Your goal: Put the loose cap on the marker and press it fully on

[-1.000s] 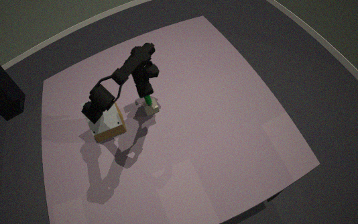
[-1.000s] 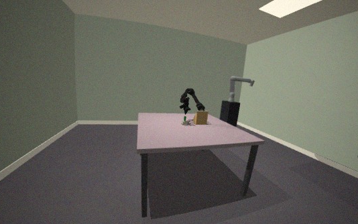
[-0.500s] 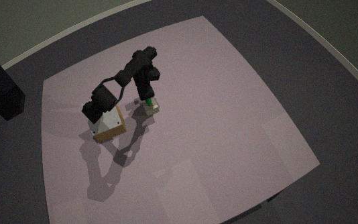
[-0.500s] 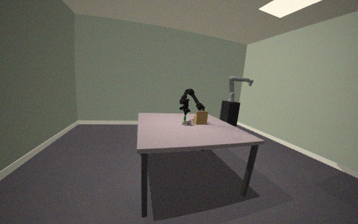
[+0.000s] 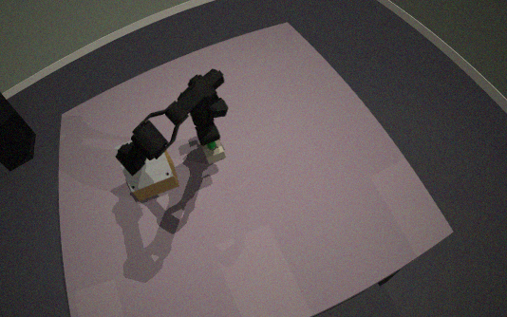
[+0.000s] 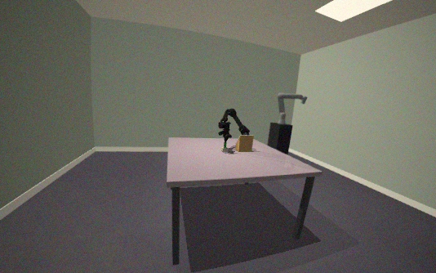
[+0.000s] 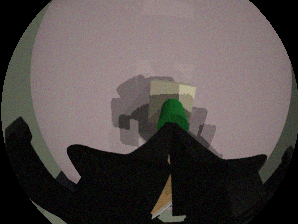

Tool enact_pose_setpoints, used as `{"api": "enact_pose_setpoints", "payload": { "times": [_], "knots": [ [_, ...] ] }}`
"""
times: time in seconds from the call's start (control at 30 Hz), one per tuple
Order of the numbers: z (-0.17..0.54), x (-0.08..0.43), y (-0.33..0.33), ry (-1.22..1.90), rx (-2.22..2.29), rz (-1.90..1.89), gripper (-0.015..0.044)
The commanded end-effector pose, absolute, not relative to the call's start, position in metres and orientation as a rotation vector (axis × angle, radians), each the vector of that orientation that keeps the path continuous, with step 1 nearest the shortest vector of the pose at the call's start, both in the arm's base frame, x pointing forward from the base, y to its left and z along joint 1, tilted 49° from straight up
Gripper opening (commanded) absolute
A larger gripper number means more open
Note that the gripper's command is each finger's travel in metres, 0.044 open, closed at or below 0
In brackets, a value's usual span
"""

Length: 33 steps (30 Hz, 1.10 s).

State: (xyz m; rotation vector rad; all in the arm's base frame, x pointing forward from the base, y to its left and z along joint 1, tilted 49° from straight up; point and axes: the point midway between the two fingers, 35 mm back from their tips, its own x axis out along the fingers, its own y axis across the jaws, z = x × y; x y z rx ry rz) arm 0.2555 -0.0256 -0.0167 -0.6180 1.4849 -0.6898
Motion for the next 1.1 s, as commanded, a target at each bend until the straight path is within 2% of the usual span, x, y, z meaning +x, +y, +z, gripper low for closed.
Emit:
{"api": "enact_pose_setpoints", "payload": {
  "times": [0.0, 0.1, 0.3, 0.53, 1.07],
  "knots": [
    [-0.016, 0.256, -0.025, 1.483, -0.616, -0.691, 0.0],
    [-0.011, 0.257, -0.018, 1.484, -0.615, -0.688, 0.0],
    [0.041, 0.259, 0.041, 1.487, -0.615, -0.686, 0.0],
    [0.043, 0.259, 0.042, 1.487, -0.616, -0.686, 0.0],
    [0.043, 0.259, 0.042, 1.487, -0.616, -0.686, 0.042]
  ]
}}
